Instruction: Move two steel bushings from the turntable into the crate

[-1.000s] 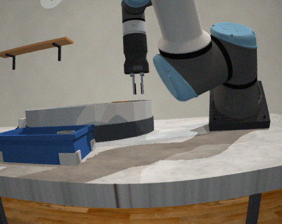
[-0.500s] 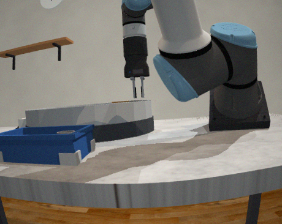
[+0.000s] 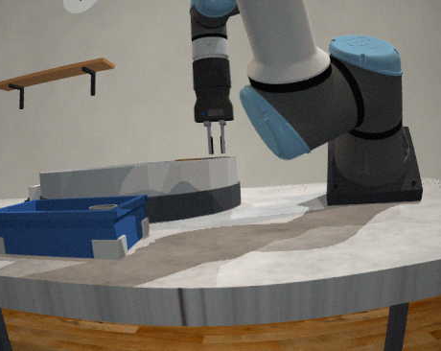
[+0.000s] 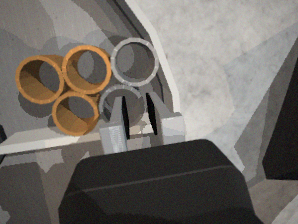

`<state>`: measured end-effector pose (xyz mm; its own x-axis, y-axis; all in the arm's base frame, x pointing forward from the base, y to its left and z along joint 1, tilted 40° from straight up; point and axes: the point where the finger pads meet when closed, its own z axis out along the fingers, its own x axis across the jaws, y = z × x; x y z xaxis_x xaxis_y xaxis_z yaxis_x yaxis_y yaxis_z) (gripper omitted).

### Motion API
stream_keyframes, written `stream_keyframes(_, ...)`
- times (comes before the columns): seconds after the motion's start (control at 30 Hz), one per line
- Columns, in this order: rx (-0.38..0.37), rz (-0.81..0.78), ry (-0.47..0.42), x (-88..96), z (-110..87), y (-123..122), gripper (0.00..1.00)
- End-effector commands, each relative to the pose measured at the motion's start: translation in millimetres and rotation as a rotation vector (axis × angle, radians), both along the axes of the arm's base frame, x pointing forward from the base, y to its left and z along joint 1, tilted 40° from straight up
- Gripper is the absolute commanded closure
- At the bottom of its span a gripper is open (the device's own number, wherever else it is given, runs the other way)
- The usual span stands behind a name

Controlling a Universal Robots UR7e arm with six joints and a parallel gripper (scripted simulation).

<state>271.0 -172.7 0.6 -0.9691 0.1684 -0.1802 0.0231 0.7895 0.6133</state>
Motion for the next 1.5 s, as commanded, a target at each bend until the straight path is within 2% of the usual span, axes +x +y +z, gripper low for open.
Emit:
stream_keyframes(0.0, -0.001, 0.000, 0.000, 0.3, -0.6, 0.0, 0.55)
stream_keyframes(1.47, -0.001, 0.000, 0.000, 3.3, -10.1, 7.3, 0.55)
